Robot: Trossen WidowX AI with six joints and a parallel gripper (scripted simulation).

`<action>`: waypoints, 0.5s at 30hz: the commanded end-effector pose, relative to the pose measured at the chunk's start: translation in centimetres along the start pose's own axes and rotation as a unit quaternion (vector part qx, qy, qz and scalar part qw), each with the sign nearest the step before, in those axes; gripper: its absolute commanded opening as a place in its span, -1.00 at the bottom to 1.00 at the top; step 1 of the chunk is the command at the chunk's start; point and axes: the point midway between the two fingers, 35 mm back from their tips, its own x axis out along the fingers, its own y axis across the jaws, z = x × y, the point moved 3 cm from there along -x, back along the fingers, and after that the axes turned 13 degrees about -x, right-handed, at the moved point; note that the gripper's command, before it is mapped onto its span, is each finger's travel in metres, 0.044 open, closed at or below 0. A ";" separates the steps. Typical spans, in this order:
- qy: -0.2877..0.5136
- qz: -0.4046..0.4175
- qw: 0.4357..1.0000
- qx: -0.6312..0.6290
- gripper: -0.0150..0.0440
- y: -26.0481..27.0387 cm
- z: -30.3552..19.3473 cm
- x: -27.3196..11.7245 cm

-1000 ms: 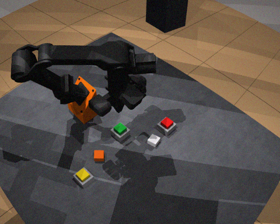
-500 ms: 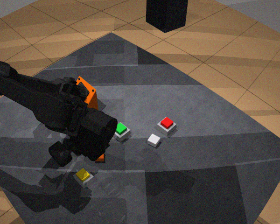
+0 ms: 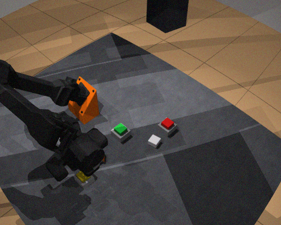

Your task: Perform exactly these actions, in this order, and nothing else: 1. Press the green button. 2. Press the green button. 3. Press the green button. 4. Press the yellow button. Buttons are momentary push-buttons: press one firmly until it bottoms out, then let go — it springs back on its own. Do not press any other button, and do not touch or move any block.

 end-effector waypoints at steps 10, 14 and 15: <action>-0.003 -0.005 1.000 -0.002 -0.42 -0.1 -0.1 2.4; -0.003 -0.005 1.000 -0.002 -0.42 -0.1 -0.1 3.0; -0.003 -0.005 1.000 -0.002 -0.42 -0.1 -0.1 3.2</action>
